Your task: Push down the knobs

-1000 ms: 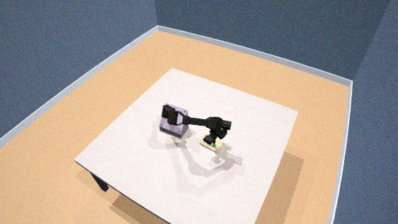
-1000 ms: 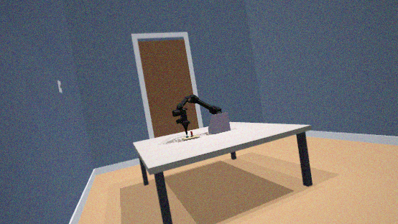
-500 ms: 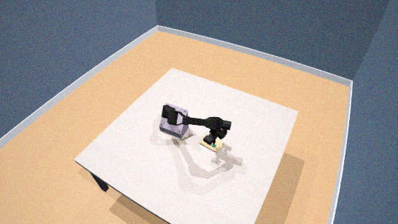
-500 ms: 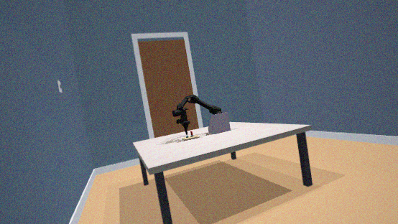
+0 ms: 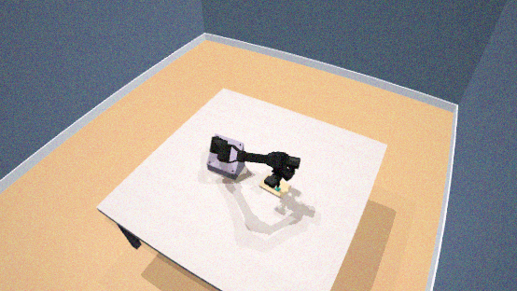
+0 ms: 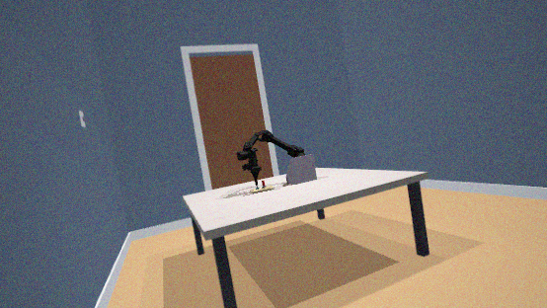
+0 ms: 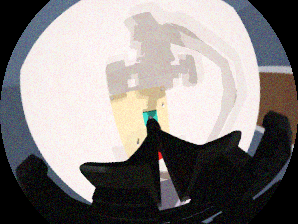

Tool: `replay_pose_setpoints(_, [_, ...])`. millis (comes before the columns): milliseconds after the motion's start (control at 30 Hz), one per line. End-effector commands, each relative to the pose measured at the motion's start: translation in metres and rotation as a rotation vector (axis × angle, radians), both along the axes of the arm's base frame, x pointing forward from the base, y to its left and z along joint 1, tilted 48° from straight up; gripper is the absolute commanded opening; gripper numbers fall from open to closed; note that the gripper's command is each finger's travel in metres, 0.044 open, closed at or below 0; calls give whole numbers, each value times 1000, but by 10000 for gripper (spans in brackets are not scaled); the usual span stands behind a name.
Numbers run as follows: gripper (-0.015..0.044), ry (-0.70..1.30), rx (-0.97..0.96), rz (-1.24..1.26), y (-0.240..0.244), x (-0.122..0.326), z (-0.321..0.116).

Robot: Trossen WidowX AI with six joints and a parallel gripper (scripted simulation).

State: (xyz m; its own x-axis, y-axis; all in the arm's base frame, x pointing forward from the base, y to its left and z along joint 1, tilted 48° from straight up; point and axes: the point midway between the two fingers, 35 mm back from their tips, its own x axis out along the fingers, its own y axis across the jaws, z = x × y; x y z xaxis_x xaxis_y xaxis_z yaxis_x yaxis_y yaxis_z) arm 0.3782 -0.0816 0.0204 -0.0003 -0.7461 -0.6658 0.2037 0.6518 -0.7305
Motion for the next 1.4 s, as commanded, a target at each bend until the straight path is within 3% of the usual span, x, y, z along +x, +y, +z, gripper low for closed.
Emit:
replay_pose_setpoints(0, [0, -2, 2, -15, -9, 0, -6])
replay_pose_setpoints(1367, [0, -2, 2, -15, -15, 0, -12])
